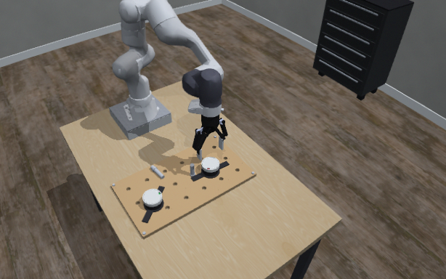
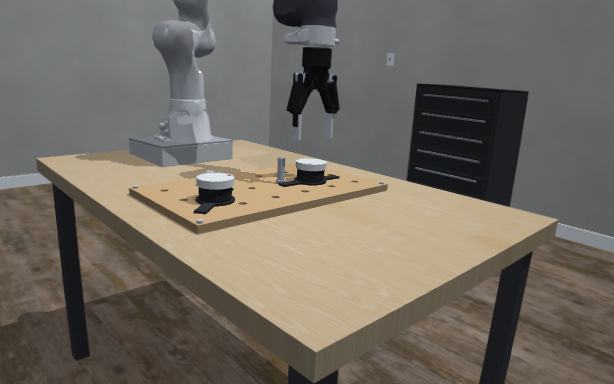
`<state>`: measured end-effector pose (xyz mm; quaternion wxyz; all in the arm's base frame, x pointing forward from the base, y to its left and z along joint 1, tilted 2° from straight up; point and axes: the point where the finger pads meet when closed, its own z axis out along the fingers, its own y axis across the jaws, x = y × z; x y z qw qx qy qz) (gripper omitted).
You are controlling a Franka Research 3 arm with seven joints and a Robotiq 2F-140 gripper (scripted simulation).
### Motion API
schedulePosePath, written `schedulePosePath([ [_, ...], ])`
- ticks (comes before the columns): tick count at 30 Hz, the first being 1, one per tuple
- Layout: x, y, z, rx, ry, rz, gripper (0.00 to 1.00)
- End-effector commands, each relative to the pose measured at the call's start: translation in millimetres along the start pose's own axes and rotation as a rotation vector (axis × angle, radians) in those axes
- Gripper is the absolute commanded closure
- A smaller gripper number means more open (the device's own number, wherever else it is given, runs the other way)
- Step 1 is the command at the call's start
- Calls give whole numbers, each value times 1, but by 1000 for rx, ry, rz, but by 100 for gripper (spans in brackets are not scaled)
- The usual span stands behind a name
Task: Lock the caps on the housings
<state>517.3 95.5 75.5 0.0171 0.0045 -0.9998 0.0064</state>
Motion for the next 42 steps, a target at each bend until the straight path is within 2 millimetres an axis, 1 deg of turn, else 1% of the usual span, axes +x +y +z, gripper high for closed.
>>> schedulePosePath([
  [1,0,0,1,-3,2,-6,22],
  [21,0,0,10,-3,2,-7,22],
  [42,0,0,35,-3,2,-7,22],
])
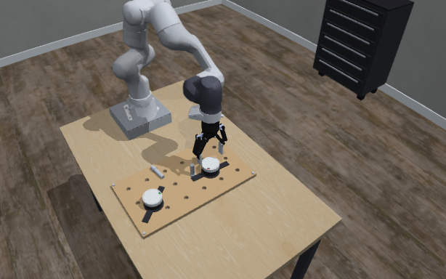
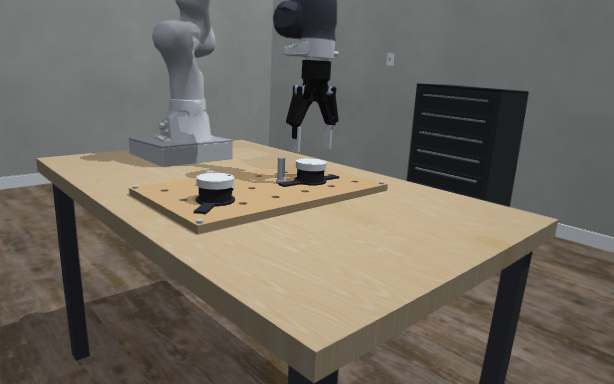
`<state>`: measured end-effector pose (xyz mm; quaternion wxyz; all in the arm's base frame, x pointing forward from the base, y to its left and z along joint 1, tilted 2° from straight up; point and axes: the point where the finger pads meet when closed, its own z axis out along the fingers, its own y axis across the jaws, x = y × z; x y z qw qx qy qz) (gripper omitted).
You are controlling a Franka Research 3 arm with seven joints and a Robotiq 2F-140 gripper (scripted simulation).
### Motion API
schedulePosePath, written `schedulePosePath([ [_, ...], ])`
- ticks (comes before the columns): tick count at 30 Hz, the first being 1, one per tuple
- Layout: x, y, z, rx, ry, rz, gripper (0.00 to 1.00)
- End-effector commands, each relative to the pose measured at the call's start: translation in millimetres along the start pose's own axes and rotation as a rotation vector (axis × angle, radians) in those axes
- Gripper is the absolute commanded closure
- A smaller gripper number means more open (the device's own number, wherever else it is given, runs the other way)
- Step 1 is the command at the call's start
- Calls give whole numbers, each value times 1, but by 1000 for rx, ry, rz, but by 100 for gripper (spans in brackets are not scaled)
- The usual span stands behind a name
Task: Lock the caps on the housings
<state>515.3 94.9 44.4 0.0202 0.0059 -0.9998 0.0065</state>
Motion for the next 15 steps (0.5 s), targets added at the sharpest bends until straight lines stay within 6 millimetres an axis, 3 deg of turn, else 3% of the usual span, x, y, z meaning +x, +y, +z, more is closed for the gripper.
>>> schedulePosePath([
  [1,-1,0,6,-4,-4,-4,22],
  [15,-2,0,22,-4,-4,-4,22],
])
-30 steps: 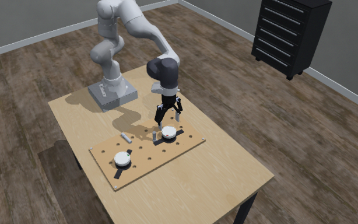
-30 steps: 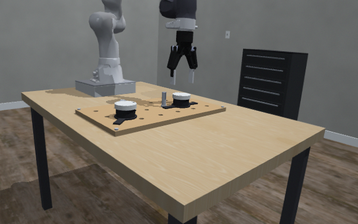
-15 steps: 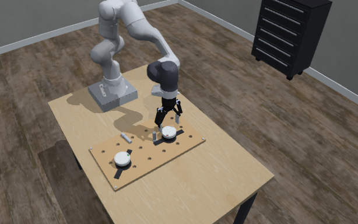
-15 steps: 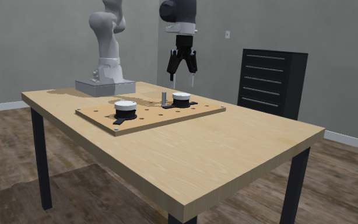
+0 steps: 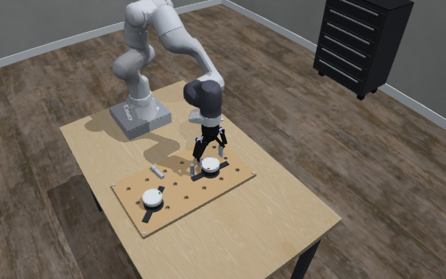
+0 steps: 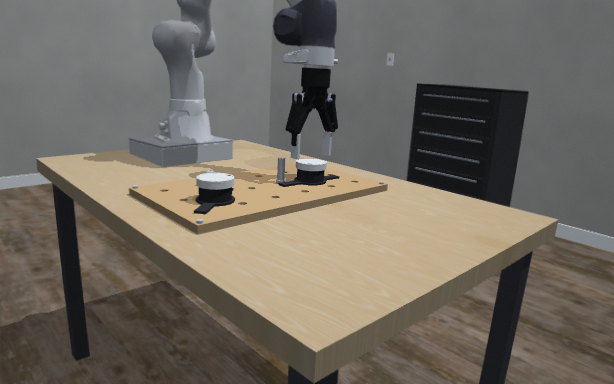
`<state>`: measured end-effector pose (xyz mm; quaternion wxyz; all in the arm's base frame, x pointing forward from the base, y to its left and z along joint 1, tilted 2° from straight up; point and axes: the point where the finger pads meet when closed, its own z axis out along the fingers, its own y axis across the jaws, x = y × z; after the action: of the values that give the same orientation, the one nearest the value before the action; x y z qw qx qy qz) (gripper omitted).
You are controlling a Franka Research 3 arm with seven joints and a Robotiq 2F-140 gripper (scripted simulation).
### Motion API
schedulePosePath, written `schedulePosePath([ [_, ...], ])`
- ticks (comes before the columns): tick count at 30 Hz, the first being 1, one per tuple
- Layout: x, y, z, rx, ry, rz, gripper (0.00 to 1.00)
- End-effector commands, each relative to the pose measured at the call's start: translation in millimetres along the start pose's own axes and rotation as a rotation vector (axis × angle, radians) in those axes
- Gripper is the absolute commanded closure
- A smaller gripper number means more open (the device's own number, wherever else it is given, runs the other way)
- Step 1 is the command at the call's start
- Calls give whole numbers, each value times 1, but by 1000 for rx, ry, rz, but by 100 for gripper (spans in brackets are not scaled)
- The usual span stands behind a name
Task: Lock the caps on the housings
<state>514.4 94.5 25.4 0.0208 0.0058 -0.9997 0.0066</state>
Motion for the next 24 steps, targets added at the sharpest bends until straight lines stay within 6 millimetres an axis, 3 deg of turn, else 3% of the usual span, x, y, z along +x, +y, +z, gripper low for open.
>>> schedulePosePath([
  [1,-2,0,4,-4,-6,-4,22],
  [24,-2,0,18,-4,-6,-4,22],
])
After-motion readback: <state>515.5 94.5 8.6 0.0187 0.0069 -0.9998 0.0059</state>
